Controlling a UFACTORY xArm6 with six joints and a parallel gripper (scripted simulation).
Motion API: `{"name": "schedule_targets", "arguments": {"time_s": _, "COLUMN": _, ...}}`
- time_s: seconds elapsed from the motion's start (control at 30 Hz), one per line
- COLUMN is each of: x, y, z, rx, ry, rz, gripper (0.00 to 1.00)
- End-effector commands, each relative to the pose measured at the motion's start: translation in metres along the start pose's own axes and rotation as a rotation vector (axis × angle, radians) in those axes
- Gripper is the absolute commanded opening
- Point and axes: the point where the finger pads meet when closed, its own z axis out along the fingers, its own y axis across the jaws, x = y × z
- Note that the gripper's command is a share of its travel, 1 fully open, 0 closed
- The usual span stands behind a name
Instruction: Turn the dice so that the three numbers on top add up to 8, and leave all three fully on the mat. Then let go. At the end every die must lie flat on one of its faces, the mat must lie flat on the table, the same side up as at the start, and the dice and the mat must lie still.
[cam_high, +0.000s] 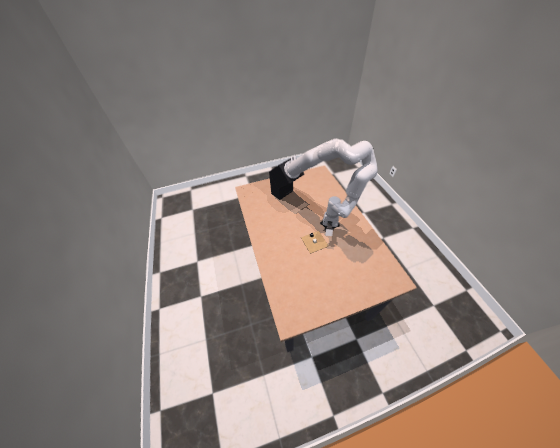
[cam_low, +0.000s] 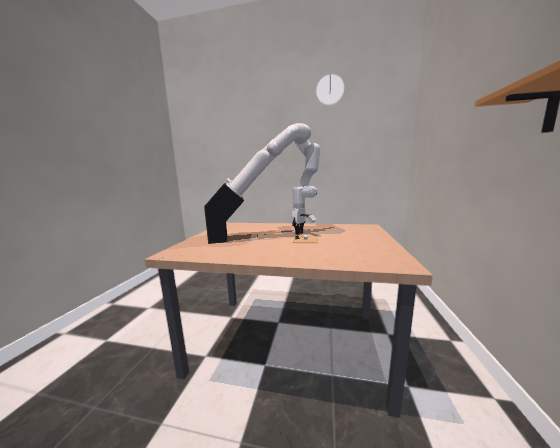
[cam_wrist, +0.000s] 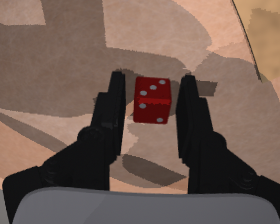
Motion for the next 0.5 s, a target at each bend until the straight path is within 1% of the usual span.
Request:
{"name": "schedule_targets", "arguments": {"time_s": 0.0, "x": 0.0004, "y": -0.0005, "z": -0.0004, "rx": 0.001, "ry": 0.001, "rz": 0.000, "gripper": 0.36}}
{"name": "schedule_targets", "arguments": {"time_s": 0.4, "x": 0.0004, "y": -0.0005, "z": -0.0004, "rx": 0.001, "ry": 0.001, "rz": 0.000, "gripper": 0.36}}
{"name": "schedule_targets", "arguments": {"time_s": 0.43, "x": 0.0004, "y": -0.0005, "z": -0.0004, "rx": 0.001, "ry": 0.001, "rz": 0.000, "gripper": 0.15}}
{"name": "schedule_targets", "arguments": {"time_s": 0.47, "x": 0.0004, "y": -0.0005, "z": -0.0004, "rx": 0.001, "ry": 0.001, "rz": 0.000, "gripper": 0.15}}
